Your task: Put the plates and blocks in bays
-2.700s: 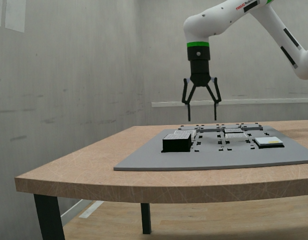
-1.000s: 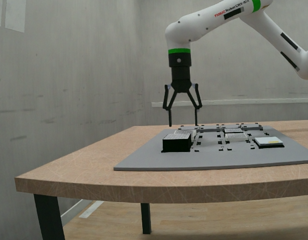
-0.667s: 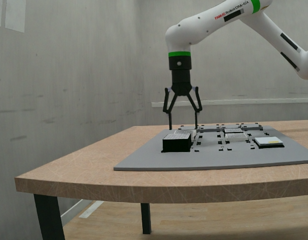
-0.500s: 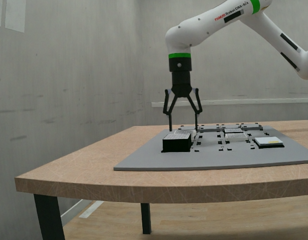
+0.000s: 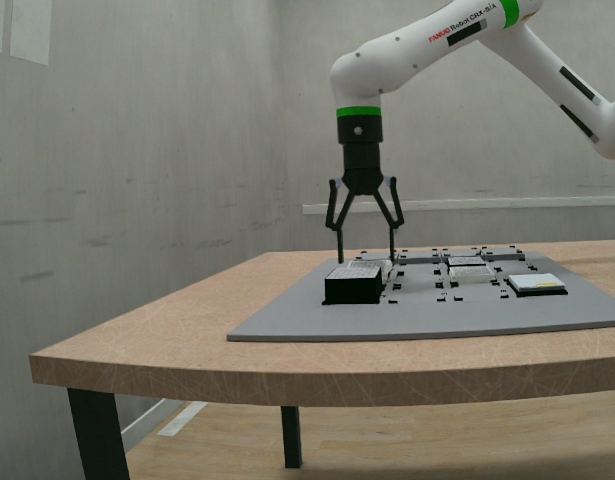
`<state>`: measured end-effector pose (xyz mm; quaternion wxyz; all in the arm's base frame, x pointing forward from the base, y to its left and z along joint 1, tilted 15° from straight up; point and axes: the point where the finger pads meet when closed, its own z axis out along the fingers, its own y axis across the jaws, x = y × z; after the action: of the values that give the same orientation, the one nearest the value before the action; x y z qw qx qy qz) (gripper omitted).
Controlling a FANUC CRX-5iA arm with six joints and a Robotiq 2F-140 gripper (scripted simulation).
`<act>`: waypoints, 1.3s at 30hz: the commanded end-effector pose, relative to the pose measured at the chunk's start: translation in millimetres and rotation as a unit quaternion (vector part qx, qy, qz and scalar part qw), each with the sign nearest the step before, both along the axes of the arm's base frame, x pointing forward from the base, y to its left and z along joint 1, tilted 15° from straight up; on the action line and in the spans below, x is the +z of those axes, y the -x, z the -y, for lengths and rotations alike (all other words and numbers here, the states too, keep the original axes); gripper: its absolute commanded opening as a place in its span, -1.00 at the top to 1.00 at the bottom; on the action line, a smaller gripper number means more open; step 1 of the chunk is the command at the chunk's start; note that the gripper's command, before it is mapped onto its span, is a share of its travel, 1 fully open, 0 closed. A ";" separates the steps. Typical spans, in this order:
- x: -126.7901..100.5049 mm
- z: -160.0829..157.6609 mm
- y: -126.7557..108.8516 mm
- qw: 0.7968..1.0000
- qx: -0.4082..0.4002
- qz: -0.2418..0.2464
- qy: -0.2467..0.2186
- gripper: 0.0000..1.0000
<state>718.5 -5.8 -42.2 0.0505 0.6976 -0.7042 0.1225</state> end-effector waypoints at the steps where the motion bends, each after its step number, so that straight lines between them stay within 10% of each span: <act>1: 1.2 -0.3 -0.7 1.000 0.000 0.001 0.000 -0.40; 39: -18.0 4.5 -2.7 1.000 0.000 0.001 0.000 -0.34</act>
<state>720.5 -10.6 -61.5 0.0506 0.6976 -0.7042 0.1225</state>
